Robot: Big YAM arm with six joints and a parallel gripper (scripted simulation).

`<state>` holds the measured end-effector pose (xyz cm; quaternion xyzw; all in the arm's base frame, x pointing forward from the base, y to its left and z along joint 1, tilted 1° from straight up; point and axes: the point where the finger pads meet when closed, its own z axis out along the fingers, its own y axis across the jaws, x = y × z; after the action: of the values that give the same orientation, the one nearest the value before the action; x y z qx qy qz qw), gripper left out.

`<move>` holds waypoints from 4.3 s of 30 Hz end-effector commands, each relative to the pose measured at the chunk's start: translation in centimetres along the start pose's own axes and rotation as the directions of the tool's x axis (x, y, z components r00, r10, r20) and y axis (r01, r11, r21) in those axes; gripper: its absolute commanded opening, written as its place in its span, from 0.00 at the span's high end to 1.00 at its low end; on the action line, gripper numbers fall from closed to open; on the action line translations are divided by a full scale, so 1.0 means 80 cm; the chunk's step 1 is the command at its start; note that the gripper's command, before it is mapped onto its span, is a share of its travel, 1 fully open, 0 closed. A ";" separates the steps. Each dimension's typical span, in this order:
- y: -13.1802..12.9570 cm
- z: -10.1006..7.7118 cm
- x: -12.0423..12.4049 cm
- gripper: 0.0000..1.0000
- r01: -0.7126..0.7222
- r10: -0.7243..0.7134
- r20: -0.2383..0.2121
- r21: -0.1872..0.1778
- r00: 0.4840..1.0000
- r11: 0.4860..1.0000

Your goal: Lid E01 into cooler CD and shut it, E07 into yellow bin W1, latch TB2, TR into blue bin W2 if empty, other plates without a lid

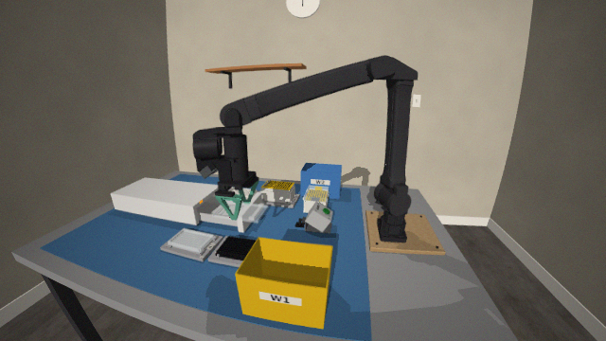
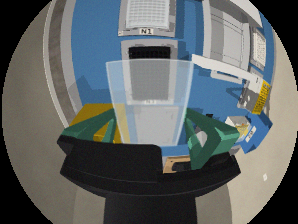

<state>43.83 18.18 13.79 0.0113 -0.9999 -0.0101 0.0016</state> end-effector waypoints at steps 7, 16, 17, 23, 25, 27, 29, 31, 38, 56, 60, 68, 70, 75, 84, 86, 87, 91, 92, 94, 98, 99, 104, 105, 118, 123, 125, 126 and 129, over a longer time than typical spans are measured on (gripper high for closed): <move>0.005 -0.014 -0.015 1.00 0.025 -0.025 0.014 -0.005 1.000 1.000; 0.007 -0.023 -0.031 1.00 0.008 -0.007 0.044 -0.016 0.999 1.000; 0.007 -0.023 -0.031 1.00 0.008 -0.007 0.044 -0.016 0.999 1.000; 0.012 -0.033 -0.025 1.00 0.029 -0.028 0.055 -0.019 0.998 0.999; 0.007 -0.023 -0.030 1.00 0.008 -0.007 0.044 -0.016 0.999 1.000; 0.007 -0.023 -0.030 1.00 0.008 -0.007 0.044 -0.016 0.999 1.000; 0.007 -0.023 -0.030 1.00 0.008 -0.007 0.044 -0.016 0.999 1.000; 0.007 -0.023 -0.030 1.00 0.008 -0.007 0.044 -0.016 0.999 1.000; 0.007 0.006 -0.020 1.00 0.024 -0.024 0.015 -0.005 1.000 1.000; 0.007 0.035 -0.021 1.00 0.023 -0.023 0.011 -0.004 1.000 1.000; 0.008 0.040 -0.023 1.00 0.023 -0.023 0.014 -0.005 1.000 1.000; 0.009 0.051 -0.022 1.00 0.023 -0.023 0.013 -0.005 1.000 1.000; 0.008 0.056 -0.020 1.00 0.023 -0.023 0.009 -0.003 1.000 1.000; 0.008 0.061 -0.021 1.00 0.020 -0.020 0.015 -0.005 1.000 1.000; 0.008 0.077 -0.020 1.00 0.019 -0.019 0.008 -0.003 1.000 1.000; 0.008 0.080 -0.020 1.00 0.018 -0.018 0.008 -0.003 1.000 1.000; 0.008 0.082 -0.020 1.00 0.018 -0.018 0.008 -0.003 1.000 1.000; 0.008 0.088 -0.020 1.00 0.018 -0.018 0.008 -0.003 1.000 1.000; 0.009 0.088 -0.020 1.00 0.017 -0.017 0.011 -0.004 1.000 1.000; 0.010 0.089 -0.024 1.00 0.017 -0.017 0.018 -0.007 1.000 1.000; 0.008 0.088 -0.021 1.00 0.016 -0.016 0.023 -0.008 1.000 1.000; 0.008 0.096 -0.020 1.00 0.015 -0.015 0.012 -0.005 1.000 1.000; 0.010 0.104 -0.023 1.00 0.015 -0.015 0.015 -0.006 1.000 1.000; 0.010 0.106 -0.022 1.00 0.015 -0.015 0.014 -0.005 1.000 1.000; 0.010 0.124 -0.023 1.00 0.013 -0.012 0.015 -0.006 1.000 1.000; 0.009 0.110 -0.033 1.00 0.008 -0.007 0.041 -0.015 0.999 1.000; 0.009 0.110 -0.033 1.00 0.008 -0.007 0.041 -0.015 0.999 1.000; 0.009 0.110 -0.033 1.00 0.008 -0.007 0.041 -0.015 0.999 1.000; 0.009 0.110 -0.033 1.00 0.008 -0.007 0.041 -0.015 0.999 1.000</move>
<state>44.95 18.47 3.38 0.0142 -0.9998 -0.0090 0.0044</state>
